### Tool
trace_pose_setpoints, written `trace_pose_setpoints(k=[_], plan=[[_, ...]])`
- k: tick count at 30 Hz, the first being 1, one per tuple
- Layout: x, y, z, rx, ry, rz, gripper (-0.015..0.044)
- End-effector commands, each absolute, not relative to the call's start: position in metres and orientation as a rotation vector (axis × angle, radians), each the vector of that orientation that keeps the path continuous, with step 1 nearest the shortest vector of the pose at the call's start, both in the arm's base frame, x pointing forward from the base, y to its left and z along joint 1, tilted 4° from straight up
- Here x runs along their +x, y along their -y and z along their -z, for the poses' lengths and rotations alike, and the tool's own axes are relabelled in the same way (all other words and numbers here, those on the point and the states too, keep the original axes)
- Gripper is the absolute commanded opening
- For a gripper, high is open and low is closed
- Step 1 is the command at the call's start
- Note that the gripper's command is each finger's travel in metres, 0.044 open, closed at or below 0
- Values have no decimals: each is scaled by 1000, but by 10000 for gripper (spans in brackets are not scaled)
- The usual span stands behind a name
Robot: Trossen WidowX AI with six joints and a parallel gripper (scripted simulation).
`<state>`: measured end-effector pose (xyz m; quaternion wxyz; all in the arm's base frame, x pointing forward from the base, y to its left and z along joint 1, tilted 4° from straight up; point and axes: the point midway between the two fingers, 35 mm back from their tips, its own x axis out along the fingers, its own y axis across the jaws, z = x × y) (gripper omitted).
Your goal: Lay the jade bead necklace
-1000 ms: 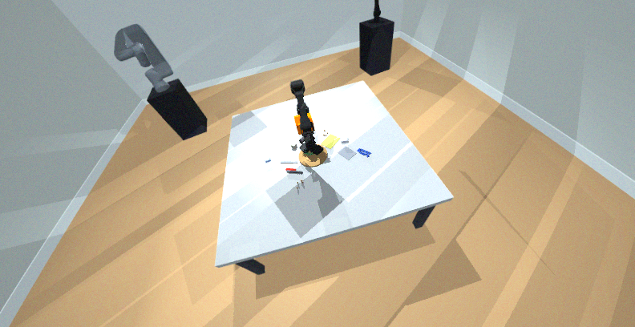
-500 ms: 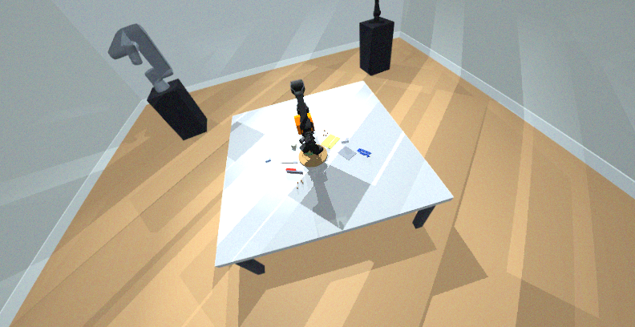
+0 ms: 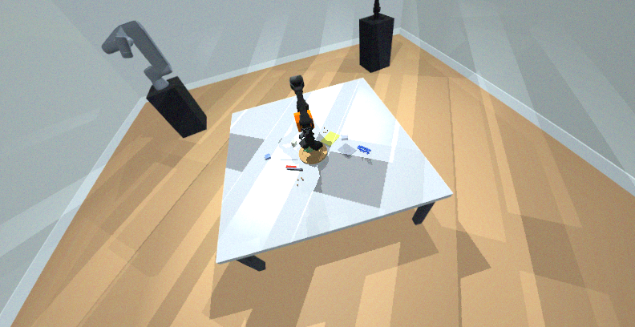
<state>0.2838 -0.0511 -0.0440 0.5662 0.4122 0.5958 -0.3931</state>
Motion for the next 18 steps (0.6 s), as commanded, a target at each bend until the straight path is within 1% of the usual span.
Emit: trace_pose_setpoints(k=[1, 14, 18], plan=[[280, 51, 45, 963, -1403, 928, 0], [280, 51, 49, 963, -1403, 928, 0], [283, 51, 46, 970, -1396, 922, 105]])
